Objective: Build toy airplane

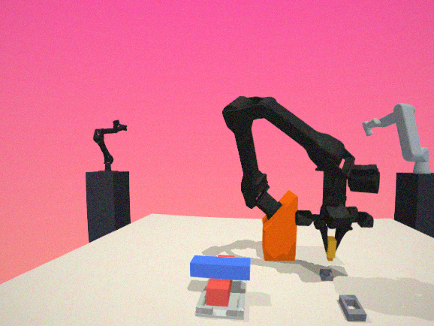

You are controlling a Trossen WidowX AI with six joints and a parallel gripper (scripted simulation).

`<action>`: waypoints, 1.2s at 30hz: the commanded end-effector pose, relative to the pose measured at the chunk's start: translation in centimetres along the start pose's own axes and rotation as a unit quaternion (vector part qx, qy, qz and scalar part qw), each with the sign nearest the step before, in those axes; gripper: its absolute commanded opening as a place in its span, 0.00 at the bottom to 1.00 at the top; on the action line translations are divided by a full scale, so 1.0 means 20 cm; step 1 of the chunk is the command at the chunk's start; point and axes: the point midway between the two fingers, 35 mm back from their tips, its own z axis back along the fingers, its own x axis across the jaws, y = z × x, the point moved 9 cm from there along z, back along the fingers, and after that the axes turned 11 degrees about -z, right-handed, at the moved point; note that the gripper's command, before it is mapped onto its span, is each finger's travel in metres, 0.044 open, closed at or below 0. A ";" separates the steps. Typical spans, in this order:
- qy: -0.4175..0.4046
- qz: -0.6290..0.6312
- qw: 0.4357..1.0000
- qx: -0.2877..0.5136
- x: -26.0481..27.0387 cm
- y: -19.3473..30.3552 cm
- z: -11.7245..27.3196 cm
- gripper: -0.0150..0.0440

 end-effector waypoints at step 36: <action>-0.019 0.005 1.000 0.002 -0.14 -0.11 0.41 0.25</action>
